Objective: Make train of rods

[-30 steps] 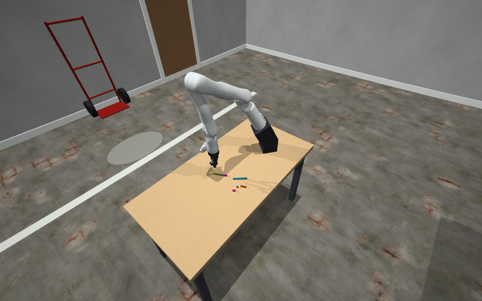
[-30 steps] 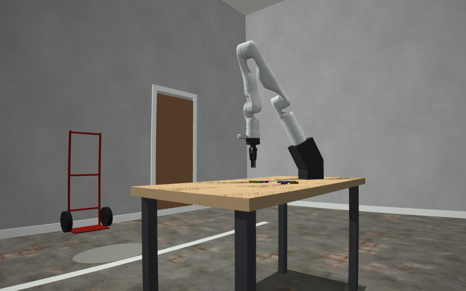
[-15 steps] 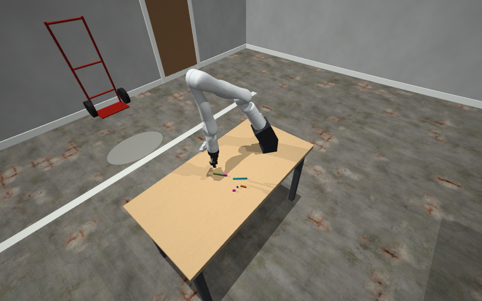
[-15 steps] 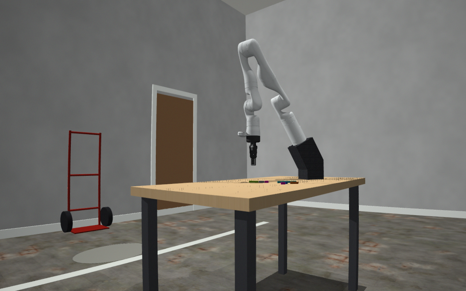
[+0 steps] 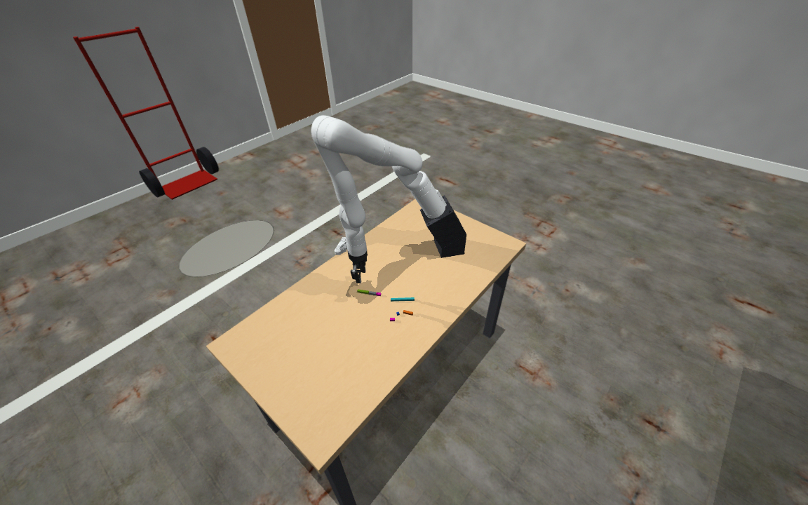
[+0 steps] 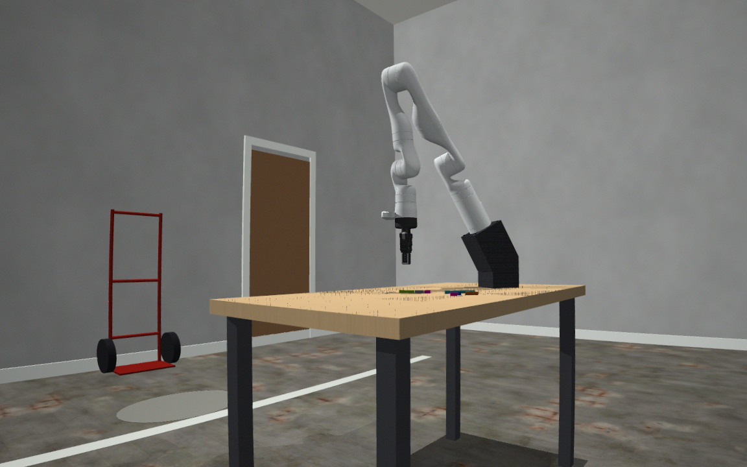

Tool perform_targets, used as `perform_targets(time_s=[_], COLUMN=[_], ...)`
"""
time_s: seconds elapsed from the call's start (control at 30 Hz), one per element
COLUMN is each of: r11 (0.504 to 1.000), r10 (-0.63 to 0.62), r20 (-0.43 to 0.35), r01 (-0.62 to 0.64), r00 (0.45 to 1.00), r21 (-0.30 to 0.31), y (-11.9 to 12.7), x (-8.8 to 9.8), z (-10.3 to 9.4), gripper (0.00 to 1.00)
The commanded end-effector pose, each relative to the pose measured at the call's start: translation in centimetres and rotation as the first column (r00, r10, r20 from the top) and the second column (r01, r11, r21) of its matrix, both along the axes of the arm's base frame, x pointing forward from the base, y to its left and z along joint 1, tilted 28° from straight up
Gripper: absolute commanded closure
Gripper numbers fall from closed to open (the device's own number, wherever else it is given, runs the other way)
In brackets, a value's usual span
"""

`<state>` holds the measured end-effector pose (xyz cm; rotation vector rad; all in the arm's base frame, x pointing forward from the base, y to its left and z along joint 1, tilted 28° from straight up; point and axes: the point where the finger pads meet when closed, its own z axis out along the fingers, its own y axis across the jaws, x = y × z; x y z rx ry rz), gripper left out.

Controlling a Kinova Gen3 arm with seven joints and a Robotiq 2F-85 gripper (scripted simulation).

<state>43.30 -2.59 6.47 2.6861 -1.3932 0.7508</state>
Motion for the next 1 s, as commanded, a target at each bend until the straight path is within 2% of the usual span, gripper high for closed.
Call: perform_targets(time_s=[0.0, 0.43, 0.97], r11=[1.000, 1.000, 1.000], r10=[0.000, 0.000, 0.000], r20=[0.001, 0.001, 0.001], r01=[0.000, 0.000, 0.000], r00=[1.000, 1.000, 1.000], r21=[0.000, 0.000, 0.000], y=[0.0, 0.1, 0.5], x=[0.0, -0.1, -0.8], z=[0.0, 0.3, 1.9], gripper=[0.00, 0.00, 0.00])
